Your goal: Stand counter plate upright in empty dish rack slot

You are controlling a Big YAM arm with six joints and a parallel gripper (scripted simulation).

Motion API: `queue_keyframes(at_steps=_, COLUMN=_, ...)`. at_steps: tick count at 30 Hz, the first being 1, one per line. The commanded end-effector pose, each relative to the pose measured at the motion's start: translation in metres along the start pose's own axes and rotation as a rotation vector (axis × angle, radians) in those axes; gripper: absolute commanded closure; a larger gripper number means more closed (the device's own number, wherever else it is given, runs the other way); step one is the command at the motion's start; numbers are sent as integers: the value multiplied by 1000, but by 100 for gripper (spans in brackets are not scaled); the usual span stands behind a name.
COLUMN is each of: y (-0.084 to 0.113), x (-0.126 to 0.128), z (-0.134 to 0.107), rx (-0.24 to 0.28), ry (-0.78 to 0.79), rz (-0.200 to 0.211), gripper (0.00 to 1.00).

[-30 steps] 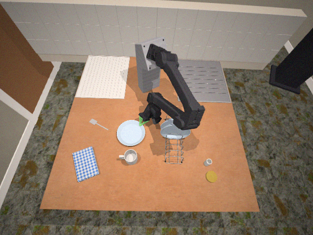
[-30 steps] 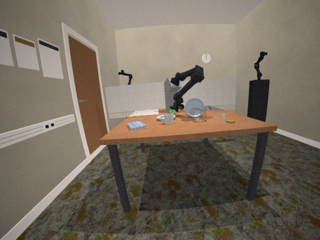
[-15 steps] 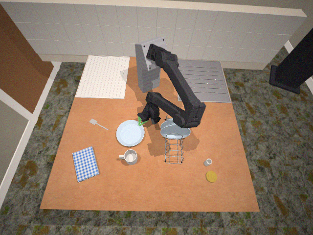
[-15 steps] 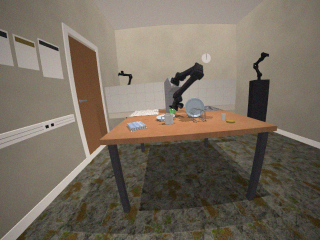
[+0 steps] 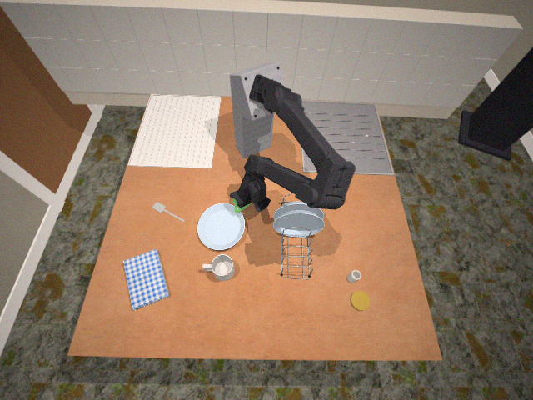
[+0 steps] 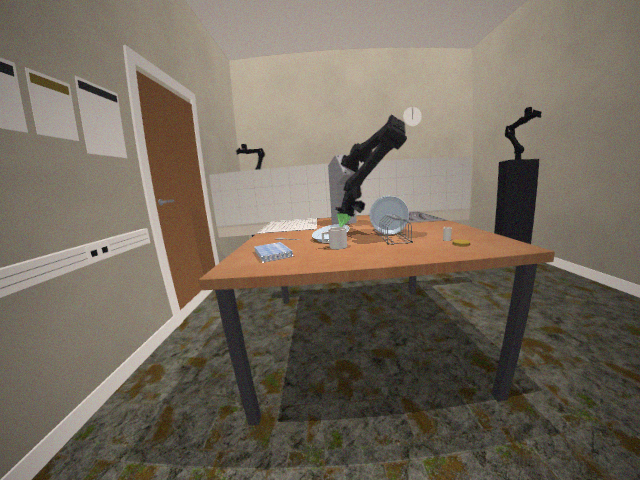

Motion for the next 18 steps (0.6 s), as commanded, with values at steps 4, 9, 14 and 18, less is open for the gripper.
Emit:
queue_keyframes(at_steps=4, y=14, x=-11, z=-6, rx=20, ry=13, rz=90, gripper=100)
queue_keyframes(at_steps=9, y=15, x=-22, z=-3, rx=6, ry=14, rz=138, gripper=100)
queue_keyframes(at_steps=14, y=15, x=-34, z=-1, rx=-8, ry=16, rz=184, gripper=100)
queue_keyframes(at_steps=18, y=19, x=-41, z=-1, rx=-12, ry=16, rz=231, gripper=100)
Point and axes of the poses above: the point where the finger pads meet when closed, its own y axis back along the fingers, its own x axis across the jaws, z = x × y, the point moved 3 cm from there along y, back along the fingers, and after that the axes turned 5 degrees about y, right-handed, at the moved point
